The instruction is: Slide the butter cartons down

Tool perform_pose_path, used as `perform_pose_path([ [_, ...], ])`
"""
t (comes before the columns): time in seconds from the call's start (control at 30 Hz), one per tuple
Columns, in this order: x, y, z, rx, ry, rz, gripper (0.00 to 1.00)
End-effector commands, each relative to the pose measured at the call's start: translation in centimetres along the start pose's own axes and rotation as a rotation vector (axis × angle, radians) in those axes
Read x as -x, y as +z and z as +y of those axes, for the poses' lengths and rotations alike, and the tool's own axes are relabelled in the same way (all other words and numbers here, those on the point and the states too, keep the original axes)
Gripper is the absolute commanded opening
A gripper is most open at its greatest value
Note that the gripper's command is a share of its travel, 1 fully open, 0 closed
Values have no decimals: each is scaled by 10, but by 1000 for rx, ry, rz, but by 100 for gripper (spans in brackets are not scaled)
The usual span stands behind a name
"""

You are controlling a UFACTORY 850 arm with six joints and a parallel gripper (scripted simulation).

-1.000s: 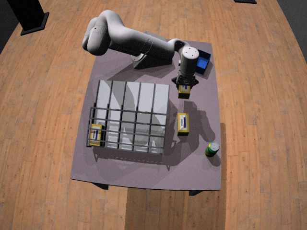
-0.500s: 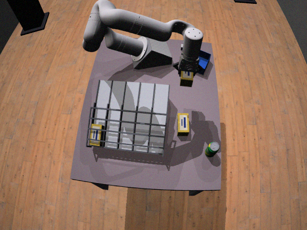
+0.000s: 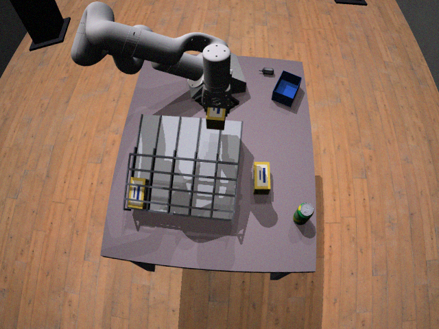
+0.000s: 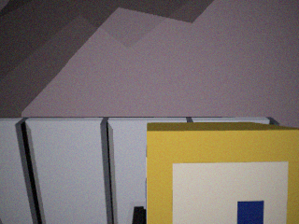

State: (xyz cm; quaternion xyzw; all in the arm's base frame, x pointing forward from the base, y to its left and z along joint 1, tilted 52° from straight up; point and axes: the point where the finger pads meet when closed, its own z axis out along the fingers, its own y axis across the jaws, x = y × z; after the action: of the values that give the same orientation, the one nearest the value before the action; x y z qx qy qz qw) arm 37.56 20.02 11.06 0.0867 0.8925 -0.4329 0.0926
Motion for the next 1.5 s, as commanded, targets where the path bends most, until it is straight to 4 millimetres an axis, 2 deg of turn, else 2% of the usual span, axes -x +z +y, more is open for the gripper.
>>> perform_pose_path([
  [0.0,17,-1,-68,-4,-1,1,0],
  [0.1,20,-1,-82,-4,-1,1,0],
  [0.33,44,-2,-177,-4,-1,1,0],
  [0.53,44,-2,-177,-4,-1,1,0],
  [0.57,51,-1,-206,-8,4,1,0],
  [1.1,51,-1,-206,-8,4,1,0],
  [1.13,50,16,-206,-8,4,1,0],
  [1.47,50,16,-206,-8,4,1,0],
])
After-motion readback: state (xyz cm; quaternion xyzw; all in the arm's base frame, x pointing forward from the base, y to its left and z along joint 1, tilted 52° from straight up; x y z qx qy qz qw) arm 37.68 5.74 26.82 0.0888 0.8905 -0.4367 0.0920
